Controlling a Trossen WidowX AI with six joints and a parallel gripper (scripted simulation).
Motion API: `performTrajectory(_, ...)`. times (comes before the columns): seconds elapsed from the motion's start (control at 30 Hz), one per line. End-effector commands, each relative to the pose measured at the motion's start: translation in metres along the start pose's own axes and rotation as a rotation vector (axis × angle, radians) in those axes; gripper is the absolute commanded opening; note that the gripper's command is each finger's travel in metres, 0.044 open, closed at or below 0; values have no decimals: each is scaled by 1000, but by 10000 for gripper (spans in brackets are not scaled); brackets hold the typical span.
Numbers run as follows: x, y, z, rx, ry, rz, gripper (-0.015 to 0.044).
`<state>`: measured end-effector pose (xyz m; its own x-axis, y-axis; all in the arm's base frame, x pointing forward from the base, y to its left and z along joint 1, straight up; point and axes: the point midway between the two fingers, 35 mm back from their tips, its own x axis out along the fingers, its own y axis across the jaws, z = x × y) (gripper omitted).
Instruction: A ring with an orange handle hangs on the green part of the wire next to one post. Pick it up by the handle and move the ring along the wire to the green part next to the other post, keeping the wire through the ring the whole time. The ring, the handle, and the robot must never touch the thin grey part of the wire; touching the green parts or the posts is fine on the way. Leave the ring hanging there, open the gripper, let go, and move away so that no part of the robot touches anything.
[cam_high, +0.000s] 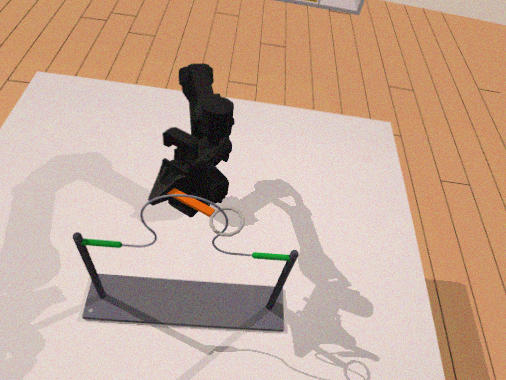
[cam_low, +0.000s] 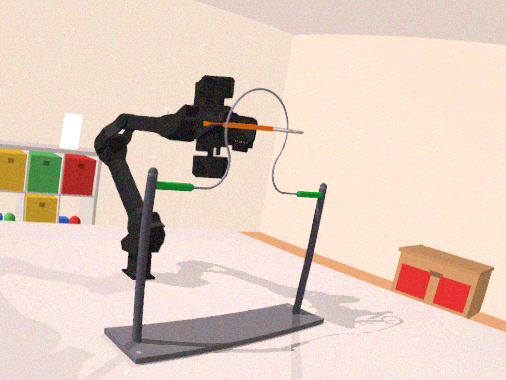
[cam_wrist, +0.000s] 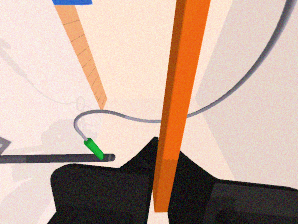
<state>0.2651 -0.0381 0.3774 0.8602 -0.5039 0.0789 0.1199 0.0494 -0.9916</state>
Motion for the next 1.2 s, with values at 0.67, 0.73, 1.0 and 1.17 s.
performTrajectory(0.67,0,-12,2,-280,-37,-173,-150)
performTrajectory(0.73,0,-13,3,-302,-40,-187,-150)
performTrajectory(1.0,0,-15,3,-387,-50,-242,-150)
performTrajectory(1.17,0,-15,3,-419,-53,-263,-150)
